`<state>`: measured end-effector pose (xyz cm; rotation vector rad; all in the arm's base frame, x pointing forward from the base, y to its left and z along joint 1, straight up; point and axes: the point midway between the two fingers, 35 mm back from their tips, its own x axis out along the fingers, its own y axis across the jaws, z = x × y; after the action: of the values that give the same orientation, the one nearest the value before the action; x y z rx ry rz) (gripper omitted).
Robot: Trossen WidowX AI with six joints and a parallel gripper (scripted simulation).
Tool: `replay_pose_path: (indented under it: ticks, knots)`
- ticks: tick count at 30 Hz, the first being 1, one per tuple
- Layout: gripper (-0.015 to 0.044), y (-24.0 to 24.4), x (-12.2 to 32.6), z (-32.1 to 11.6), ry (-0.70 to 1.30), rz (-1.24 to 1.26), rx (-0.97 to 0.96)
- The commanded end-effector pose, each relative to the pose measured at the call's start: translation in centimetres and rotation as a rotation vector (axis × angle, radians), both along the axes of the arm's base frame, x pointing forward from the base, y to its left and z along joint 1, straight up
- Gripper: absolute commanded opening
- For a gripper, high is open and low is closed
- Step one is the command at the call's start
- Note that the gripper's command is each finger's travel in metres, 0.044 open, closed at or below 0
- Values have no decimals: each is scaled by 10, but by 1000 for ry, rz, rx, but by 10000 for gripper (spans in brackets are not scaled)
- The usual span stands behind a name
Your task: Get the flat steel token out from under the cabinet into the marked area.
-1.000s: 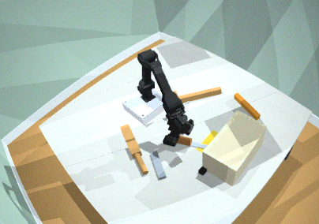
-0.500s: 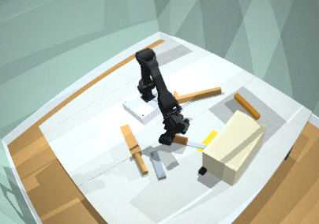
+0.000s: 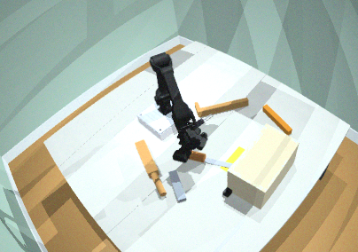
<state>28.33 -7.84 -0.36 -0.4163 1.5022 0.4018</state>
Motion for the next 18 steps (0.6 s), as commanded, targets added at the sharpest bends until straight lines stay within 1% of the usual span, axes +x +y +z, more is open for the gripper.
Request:
replay_pose_path:
  ticks: [1, 14, 18]
  knots:
    - [0, -3, -6, -1, 3, 1, -1]
    - [0, -16, -24, -2, 4, 1, -2]
    - [0, -15, -21, -1, 1, -1, -1]
